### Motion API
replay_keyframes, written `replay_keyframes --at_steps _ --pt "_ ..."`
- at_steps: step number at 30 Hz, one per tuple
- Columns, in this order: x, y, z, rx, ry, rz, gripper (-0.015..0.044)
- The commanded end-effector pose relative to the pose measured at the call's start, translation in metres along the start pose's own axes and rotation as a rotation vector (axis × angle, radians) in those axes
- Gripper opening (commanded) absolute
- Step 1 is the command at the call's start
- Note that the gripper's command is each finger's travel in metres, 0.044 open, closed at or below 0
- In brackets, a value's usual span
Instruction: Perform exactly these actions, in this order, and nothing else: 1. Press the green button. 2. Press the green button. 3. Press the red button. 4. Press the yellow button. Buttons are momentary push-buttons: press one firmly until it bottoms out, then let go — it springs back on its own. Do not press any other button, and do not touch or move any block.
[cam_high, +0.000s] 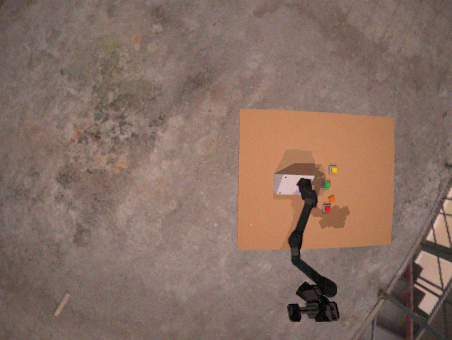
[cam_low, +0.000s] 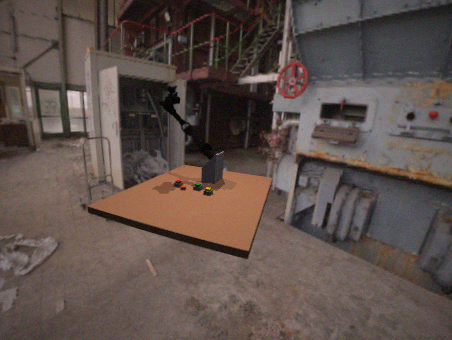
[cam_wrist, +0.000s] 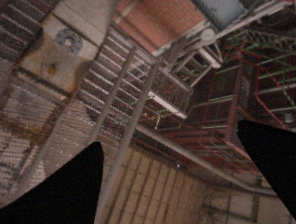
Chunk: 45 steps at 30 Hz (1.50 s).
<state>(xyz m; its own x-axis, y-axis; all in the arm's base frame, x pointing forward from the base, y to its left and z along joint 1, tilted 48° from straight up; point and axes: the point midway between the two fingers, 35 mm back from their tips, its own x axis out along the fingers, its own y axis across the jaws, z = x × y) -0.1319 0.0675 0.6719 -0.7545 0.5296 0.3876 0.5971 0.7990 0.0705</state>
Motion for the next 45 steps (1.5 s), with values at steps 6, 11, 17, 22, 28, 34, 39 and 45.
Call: replay_keyframes --at_steps 6,11,17,22,28,34,39,45 --pt "-0.031 0.079 -0.036 0.407 0.259 0.047 0.0400" --pt "-0.061 0.140 -0.050 0.658 0.454 0.084 0.0400" --pt "-0.117 0.228 -0.051 0.970 0.753 0.144 0.0400" --pt "-0.167 0.291 -0.035 1.166 0.993 0.196 0.0400" --pt "-0.231 0.355 0.000 1.351 1.292 0.265 0.0400" --pt "-0.299 0.404 0.053 1.482 1.612 0.349 0.0400" --pt "-0.356 0.430 0.107 1.542 1.889 0.433 0.0400" --pt "-0.421 0.442 0.183 1.544 2.235 0.558 0.0400"
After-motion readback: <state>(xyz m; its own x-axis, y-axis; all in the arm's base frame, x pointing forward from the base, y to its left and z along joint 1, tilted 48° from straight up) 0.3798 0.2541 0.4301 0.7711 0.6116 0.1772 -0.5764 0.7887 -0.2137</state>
